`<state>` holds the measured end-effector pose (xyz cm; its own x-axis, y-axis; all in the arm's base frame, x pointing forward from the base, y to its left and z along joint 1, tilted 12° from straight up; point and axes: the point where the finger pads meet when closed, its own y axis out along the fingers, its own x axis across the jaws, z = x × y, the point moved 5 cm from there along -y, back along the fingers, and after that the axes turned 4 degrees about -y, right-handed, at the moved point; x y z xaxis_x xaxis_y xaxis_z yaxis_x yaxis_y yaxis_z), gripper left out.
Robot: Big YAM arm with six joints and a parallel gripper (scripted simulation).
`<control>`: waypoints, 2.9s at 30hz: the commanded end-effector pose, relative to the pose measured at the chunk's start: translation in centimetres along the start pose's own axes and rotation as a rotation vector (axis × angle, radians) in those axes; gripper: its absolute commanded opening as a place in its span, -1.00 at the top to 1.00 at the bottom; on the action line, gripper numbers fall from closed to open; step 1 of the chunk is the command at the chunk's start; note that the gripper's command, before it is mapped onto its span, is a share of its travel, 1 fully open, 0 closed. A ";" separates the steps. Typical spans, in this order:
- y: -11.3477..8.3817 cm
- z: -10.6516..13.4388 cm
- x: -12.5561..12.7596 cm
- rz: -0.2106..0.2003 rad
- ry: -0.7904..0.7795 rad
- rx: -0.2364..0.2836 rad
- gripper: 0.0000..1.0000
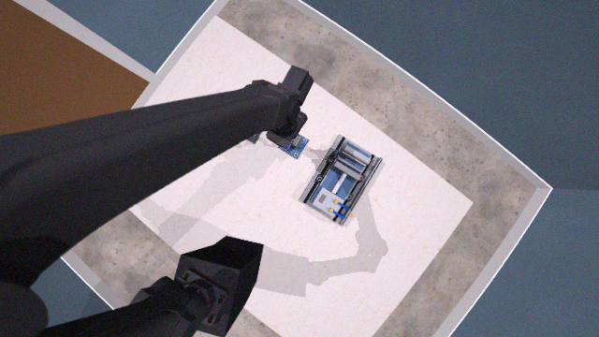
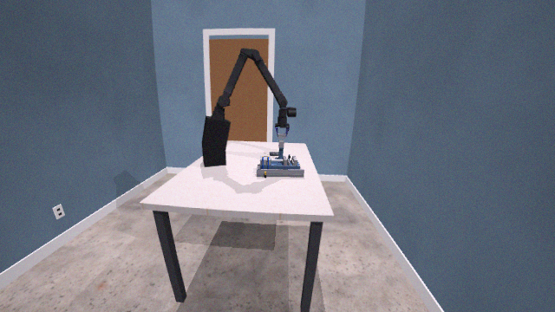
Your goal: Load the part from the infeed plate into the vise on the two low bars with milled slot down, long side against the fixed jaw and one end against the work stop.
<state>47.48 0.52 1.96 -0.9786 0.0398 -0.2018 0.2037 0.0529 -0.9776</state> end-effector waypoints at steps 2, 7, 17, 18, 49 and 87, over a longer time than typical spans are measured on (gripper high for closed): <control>-1.8 0.5 -0.7 0.022 -0.005 0.000 1.00; -2.7 0.4 -0.8 0.026 -0.007 -0.001 1.00; -4.3 0.3 -1.4 0.037 -0.009 -0.001 1.00; -4.5 0.4 -1.5 0.039 -0.008 -0.001 1.00; -4.8 0.4 -1.8 0.031 0.015 -0.002 1.00; -4.0 11.1 -4.2 0.011 0.702 0.001 1.00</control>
<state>48.64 -9.11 5.03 -0.8069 0.5778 -0.1228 0.1893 0.0561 -0.9803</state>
